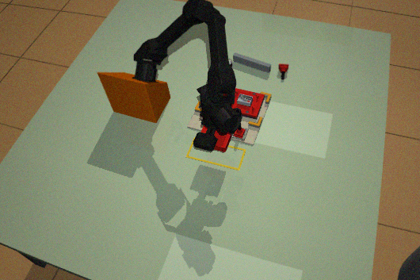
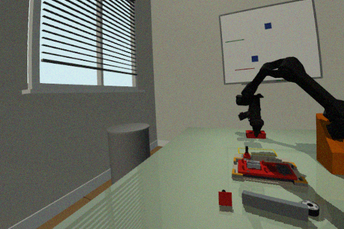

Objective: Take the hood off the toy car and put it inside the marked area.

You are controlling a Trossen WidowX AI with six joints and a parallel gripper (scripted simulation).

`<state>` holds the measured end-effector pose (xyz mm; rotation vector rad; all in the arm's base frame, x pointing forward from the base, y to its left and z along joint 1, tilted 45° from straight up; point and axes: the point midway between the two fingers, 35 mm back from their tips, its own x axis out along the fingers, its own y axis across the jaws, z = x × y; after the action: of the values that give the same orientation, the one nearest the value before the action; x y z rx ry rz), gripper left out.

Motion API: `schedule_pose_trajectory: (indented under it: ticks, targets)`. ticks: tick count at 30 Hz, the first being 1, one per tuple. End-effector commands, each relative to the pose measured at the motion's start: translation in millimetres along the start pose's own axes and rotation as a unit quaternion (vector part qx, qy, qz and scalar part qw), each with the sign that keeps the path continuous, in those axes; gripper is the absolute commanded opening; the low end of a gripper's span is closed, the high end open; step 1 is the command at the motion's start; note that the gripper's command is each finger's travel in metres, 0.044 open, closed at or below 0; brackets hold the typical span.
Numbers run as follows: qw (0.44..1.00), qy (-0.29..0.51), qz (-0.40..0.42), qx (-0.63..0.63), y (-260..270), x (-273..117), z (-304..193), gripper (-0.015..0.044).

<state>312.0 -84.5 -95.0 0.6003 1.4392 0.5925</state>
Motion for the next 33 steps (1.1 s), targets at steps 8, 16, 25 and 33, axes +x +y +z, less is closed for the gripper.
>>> schedule_pose_trajectory:
  ticks: [8,16,25,33]
  targets:
    - [1.000,0.000,0.002,0.003,0.4,11.0,-0.7,0.0000]
    - [1.000,0.000,0.002,0.003,0.3,18.3,-0.6,0.0000]
    - [1.000,0.000,0.003,0.003,0.4,26.4,-0.6,0.0000]
    - [1.000,0.000,0.003,0.003,0.6,33.6,-0.7,0.0000]
